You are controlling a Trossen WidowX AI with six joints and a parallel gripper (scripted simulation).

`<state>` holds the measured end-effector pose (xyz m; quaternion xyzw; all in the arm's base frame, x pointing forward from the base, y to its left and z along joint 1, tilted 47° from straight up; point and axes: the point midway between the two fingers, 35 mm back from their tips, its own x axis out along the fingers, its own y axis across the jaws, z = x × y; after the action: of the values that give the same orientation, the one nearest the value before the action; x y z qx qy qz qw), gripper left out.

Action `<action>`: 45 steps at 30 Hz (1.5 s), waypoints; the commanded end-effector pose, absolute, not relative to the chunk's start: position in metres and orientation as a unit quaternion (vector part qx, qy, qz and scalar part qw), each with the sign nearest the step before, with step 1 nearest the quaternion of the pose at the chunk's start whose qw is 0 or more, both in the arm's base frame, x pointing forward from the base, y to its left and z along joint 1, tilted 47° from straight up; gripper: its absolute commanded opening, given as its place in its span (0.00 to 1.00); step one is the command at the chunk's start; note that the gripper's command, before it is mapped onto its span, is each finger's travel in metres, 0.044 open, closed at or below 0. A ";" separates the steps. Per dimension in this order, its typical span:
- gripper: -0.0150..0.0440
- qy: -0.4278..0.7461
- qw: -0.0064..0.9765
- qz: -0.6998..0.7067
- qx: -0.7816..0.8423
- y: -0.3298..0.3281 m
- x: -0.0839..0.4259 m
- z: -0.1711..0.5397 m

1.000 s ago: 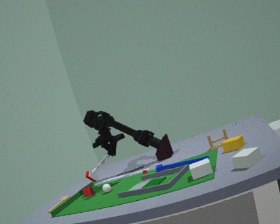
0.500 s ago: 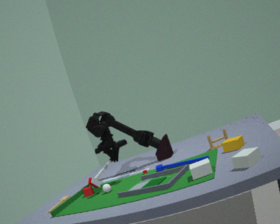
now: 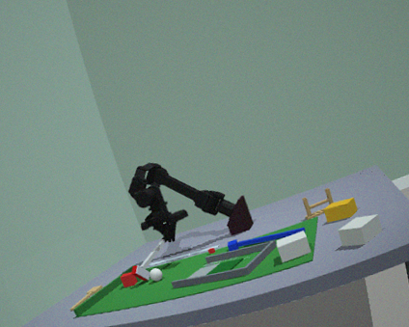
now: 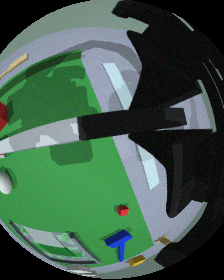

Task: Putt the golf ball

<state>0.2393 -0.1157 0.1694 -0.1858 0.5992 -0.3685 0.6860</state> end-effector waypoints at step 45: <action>0.25 0.599 0.687 -0.367 -0.187 -0.035 0.270 0.102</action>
<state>0.2673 -0.0446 0.0964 -0.1889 0.6019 -0.3677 0.6832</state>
